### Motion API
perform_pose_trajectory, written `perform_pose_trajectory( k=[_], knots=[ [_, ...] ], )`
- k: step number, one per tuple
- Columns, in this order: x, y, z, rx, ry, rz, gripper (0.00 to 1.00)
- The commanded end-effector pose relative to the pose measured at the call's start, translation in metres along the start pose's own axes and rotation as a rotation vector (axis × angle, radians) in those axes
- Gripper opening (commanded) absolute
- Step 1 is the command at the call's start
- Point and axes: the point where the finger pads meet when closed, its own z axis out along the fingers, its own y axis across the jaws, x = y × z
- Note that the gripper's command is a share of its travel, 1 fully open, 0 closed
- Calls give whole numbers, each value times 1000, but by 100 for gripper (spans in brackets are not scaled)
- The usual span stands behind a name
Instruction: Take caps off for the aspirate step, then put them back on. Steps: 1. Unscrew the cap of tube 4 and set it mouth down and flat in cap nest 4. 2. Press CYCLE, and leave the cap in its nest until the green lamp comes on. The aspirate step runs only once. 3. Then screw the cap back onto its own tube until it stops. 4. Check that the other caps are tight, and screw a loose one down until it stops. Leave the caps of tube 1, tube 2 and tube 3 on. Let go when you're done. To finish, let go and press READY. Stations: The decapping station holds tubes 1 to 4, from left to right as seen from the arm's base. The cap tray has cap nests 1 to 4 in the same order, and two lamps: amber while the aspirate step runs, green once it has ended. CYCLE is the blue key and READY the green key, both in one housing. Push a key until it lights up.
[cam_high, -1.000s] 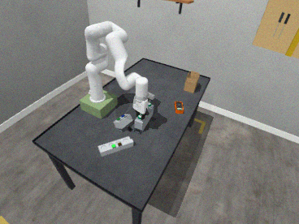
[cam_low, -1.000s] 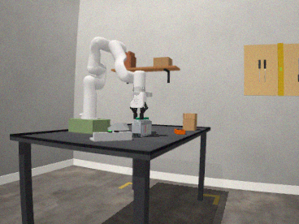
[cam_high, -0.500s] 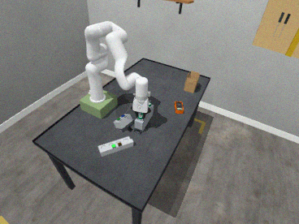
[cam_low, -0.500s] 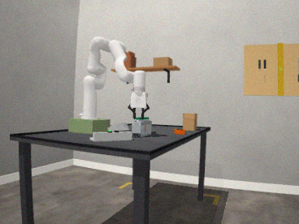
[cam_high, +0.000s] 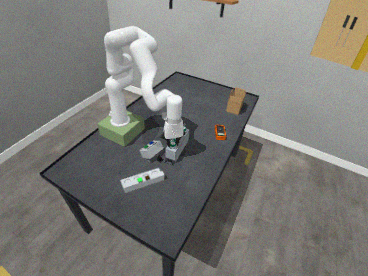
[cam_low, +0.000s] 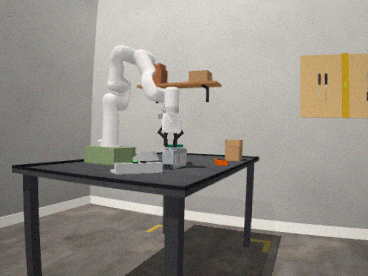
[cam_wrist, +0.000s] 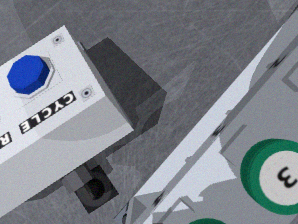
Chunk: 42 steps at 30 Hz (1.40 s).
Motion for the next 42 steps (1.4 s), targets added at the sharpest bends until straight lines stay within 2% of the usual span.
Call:
perform_pose_trajectory(
  k=[1,4,5,19,27,32,34,42],
  knots=[
    [-1,1,-1,-7,1,-80,46],
    [-1,1,-1,-7,1,-80,46],
    [-1,1,-1,-7,1,-80,0],
    [-1,1,-1,-7,1,-80,0],
    [-1,1,-1,-7,2,315,0],
    [-1,1,-1,-6,3,507,0],
    [-1,1,-1,-6,3,507,0],
    [-1,1,-1,-6,4,878,0]
  ],
)
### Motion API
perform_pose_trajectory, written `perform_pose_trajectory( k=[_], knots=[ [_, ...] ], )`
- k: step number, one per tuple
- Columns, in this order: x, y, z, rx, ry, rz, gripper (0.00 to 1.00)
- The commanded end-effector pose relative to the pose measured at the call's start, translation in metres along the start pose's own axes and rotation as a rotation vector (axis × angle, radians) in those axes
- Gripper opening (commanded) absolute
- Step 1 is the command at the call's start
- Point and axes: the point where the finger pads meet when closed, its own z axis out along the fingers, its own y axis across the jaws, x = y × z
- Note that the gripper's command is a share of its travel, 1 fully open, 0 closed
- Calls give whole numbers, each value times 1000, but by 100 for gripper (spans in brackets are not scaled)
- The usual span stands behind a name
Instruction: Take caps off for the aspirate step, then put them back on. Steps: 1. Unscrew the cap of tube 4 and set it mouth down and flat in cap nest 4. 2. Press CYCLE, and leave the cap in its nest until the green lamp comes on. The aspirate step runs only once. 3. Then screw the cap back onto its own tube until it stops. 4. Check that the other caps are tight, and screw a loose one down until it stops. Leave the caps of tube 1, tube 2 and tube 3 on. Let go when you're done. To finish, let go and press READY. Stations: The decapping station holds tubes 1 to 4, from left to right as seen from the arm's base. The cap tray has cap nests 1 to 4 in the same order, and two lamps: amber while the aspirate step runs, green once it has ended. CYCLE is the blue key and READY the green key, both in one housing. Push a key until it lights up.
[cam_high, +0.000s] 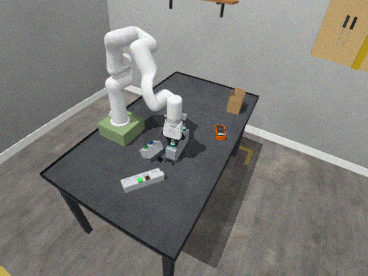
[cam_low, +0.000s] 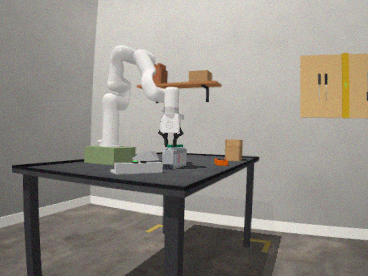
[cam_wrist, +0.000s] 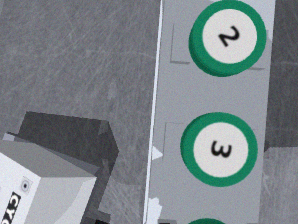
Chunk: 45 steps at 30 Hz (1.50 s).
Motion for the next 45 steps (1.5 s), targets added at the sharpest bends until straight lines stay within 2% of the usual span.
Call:
perform_pose_trajectory(
  k=[1,7,9,16,26,27,37,40,43,45],
  knots=[
    [0,1,-1,-5,5,279,0],
    [0,1,-1,-5,6,519,0],
    [0,1,-1,-5,6,519,0],
    [0,1,0,-4,7,849,0],
    [0,1,0,-4,7,852,0],
    [0,1,0,-4,7,852,46],
    [0,1,0,-4,7,852,46],
    [0,1,-1,-4,7,602,46],
    [0,1,-1,-5,6,552,46],
    [0,1,-1,-5,6,421,46]
  ],
)
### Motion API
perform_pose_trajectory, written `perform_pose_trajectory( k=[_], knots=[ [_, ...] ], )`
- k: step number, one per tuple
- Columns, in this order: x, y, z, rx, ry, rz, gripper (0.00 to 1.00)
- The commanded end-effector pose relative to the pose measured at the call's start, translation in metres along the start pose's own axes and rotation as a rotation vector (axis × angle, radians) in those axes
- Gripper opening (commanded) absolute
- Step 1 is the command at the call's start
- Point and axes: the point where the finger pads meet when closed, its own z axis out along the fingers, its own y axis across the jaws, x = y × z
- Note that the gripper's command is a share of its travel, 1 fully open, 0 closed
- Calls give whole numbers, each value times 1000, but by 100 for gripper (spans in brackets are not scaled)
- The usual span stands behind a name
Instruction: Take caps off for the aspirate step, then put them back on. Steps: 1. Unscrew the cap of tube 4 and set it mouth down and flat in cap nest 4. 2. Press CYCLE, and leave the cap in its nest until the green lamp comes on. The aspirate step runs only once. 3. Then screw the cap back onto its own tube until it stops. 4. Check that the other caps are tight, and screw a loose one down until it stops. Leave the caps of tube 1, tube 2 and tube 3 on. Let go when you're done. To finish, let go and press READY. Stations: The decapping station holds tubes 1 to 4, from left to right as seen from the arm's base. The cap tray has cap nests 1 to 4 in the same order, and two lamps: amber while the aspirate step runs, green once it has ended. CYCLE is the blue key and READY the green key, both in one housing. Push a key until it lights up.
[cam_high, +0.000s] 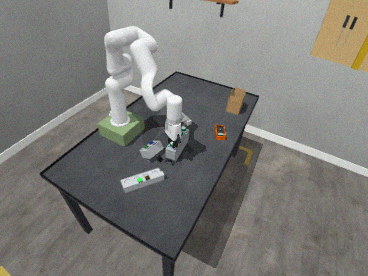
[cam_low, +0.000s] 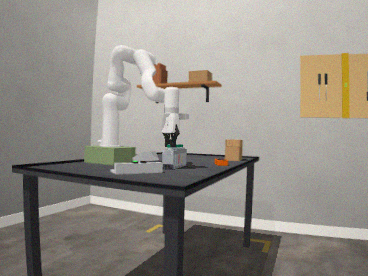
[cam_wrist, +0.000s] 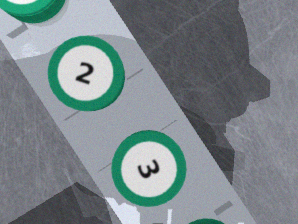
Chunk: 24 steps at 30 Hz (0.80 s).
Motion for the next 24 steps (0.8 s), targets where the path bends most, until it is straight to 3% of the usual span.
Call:
perform_pose_trajectory(
  k=[1,13,15,24],
  knots=[
    [1,1,-1,-2,7,-279,46],
    [1,1,-1,-4,6,-755,46],
    [1,1,-1,-4,6,-755,46],
    [1,1,-1,-5,5,-1175,46]
  ],
)
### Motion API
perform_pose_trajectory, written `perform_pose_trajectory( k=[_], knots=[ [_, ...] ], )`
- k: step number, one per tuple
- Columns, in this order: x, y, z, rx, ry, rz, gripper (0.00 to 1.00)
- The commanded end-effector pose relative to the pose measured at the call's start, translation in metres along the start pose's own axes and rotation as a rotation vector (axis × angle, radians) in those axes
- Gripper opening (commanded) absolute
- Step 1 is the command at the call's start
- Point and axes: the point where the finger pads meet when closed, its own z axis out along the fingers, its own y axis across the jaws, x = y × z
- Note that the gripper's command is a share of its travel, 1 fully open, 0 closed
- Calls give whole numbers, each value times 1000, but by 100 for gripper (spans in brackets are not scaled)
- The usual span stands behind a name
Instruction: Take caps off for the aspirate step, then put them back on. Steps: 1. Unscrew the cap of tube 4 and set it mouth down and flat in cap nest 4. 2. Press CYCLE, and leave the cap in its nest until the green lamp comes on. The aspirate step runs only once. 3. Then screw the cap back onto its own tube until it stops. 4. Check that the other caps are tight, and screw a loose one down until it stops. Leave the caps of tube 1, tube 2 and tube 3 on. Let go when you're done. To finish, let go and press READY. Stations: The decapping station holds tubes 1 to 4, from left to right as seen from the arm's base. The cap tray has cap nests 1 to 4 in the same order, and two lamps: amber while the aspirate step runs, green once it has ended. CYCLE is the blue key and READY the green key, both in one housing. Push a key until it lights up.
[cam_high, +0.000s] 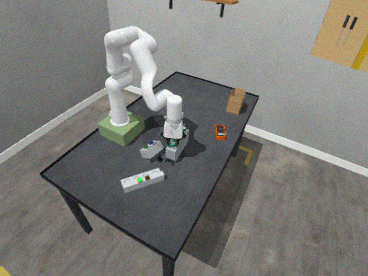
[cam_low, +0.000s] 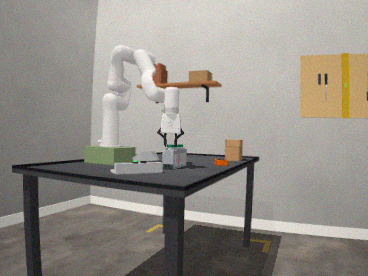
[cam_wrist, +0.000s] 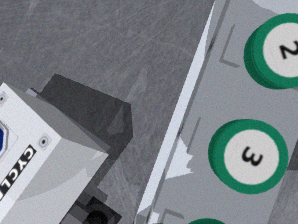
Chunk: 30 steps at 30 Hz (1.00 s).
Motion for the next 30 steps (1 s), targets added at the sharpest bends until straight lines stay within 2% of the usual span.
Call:
perform_pose_trajectory(
  k=[1,5,13,14,28,30],
  knots=[
    [-1,1,-1,-6,3,-279,46],
    [-1,1,-1,-6,2,-439,46],
    [-1,1,-1,-7,2,-447,46],
    [-1,1,-1,-7,2,-447,0],
    [-1,1,-1,-7,2,-447,0],
    [-1,1,-1,-6,3,-347,0]
  ],
)
